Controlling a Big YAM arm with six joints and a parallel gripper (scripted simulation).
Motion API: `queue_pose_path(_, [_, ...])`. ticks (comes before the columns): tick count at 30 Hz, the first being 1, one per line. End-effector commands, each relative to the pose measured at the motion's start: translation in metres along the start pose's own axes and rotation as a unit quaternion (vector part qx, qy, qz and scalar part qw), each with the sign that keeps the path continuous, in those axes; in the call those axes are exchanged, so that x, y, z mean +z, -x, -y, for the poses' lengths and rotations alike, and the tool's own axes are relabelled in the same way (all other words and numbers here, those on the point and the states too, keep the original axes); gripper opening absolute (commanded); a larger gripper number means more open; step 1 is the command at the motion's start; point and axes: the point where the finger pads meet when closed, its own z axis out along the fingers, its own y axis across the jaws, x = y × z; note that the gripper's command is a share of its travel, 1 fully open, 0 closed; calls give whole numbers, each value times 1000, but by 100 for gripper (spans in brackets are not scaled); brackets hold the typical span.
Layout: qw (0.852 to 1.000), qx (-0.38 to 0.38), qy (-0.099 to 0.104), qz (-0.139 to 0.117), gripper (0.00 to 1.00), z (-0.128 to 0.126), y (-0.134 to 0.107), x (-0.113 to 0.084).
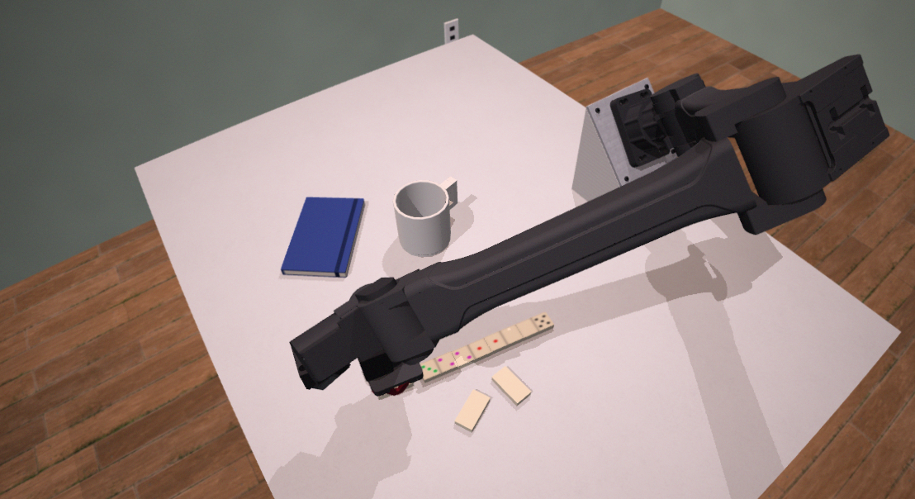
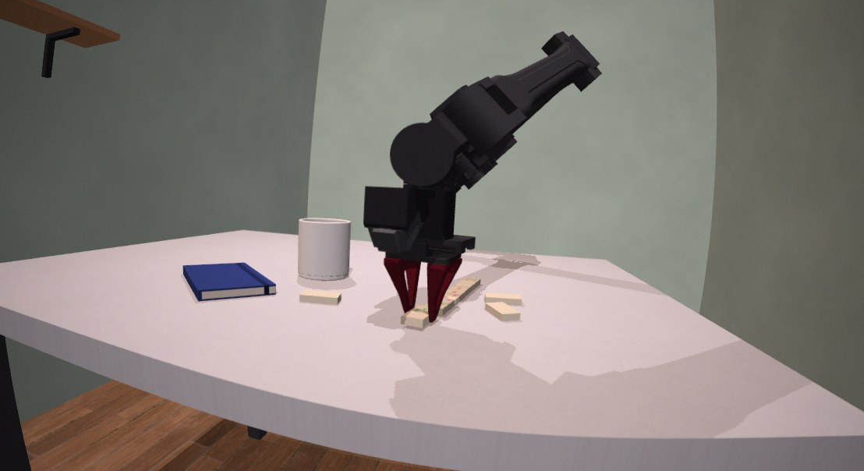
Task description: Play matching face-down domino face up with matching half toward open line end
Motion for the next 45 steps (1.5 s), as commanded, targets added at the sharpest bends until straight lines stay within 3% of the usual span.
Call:
queue_pose_path(1, [1000, 2, 0, 5, 22, 0, 4, 0])
queue_pose_path(7, [1000, -1, 1, 5, 22, -1, 1, -4])
queue_pose_path(16, [1000, -2, 0, 5, 22, 0, -13, 6])
queue_pose_path(45, [1000, -1, 0, 7, 22, 1, -11, 3])
